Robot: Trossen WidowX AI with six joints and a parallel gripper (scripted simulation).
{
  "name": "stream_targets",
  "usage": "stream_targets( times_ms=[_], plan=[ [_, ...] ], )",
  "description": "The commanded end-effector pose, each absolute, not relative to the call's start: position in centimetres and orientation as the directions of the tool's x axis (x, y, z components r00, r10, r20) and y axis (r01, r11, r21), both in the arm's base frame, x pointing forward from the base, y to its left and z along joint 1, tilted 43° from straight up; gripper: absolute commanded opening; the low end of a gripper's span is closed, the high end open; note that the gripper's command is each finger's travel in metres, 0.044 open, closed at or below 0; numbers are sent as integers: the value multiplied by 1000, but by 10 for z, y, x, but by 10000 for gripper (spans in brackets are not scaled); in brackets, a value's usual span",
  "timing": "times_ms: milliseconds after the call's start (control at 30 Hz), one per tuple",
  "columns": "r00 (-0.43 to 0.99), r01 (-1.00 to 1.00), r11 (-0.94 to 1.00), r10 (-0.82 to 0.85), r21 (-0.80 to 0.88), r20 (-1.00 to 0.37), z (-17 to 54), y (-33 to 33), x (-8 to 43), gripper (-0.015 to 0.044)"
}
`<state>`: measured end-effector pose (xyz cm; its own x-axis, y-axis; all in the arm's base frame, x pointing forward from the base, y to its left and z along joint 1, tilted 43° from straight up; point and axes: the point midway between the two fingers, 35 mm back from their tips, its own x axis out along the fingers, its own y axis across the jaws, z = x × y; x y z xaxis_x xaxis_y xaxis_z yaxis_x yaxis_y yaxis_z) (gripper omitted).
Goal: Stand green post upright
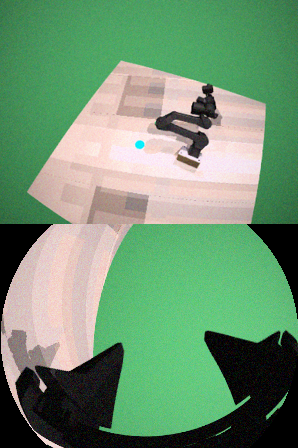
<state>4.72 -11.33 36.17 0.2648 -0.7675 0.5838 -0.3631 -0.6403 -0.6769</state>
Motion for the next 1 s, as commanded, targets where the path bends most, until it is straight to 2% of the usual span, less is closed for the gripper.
stream_targets(
  times_ms=[0,167,200,400,567,767,967],
  plan=[
    [266,-352,-643,-765,-680,587,363,-113,47,374],
    [272,-53,-677,-717,-734,642,389,-114,29,243],
    [269,16,-672,-710,-740,650,394,-117,24,233],
    [218,391,-571,-704,-721,676,420,-140,-1,233],
    [180,635,-404,-751,-659,635,427,-175,-13,233],
    [181,821,-155,-842,-550,508,418,-226,-7,233],
    [244,897,94,-920,-432,307,392,-275,26,233]
  ],
)
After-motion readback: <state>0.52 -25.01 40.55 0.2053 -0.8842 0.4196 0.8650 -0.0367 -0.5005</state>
